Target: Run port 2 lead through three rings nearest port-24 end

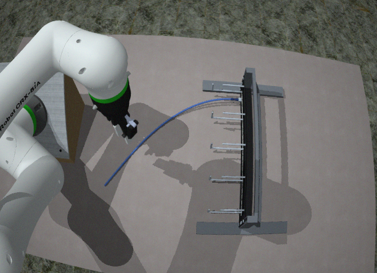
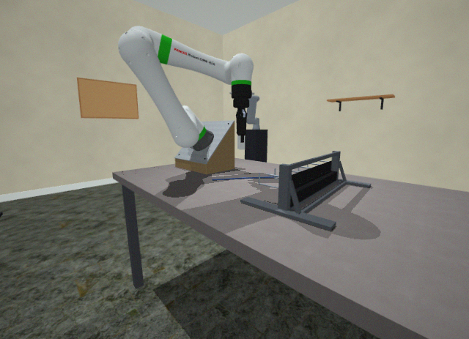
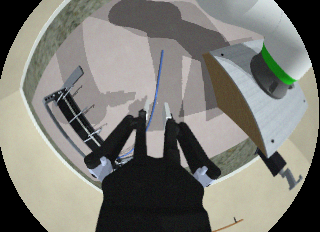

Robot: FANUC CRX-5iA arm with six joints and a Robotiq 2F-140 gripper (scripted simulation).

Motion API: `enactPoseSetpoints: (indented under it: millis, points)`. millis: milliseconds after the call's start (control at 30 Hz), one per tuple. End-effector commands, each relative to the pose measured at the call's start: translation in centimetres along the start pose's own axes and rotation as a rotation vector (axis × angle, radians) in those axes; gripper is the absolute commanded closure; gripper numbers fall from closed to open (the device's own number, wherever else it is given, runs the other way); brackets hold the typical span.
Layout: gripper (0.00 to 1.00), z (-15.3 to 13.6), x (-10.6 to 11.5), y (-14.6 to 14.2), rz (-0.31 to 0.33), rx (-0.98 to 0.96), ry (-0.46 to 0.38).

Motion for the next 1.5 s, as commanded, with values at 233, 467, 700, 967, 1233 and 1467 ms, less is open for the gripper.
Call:
enactPoseSetpoints:
  millis: [233, 467, 700, 967, 1233, 1467]
  points:
    - [0.8, 0.0, -1.3, 0.0, 0.0, 0.0, -0.001]
    - [0.8, 0.0, -3.8, 0.0, 0.0, 0.0, -0.001]
    - [0.8, 0.0, -6.5, 0.0, 0.0, 0.0, -0.001]
    - [0.8, 0.0, -9.5, 0.0, 0.0, 0.0, -0.001]
    - [0.8, 0.0, -12.0, 0.1, 0.0, 0.0, -0.001]
    - [0.8, 0.0, -12.9, 0.1, 0.0, 0.0, -0.001]
Point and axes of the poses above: the point where the finger pads meet when closed, its own x axis back along the fingers, its own y axis across the jaws, z = x × y, the point moved 8 cm from there along x, back along the fingers, and after that the axes turned 1 degree about -x, right-handed, at the moved point
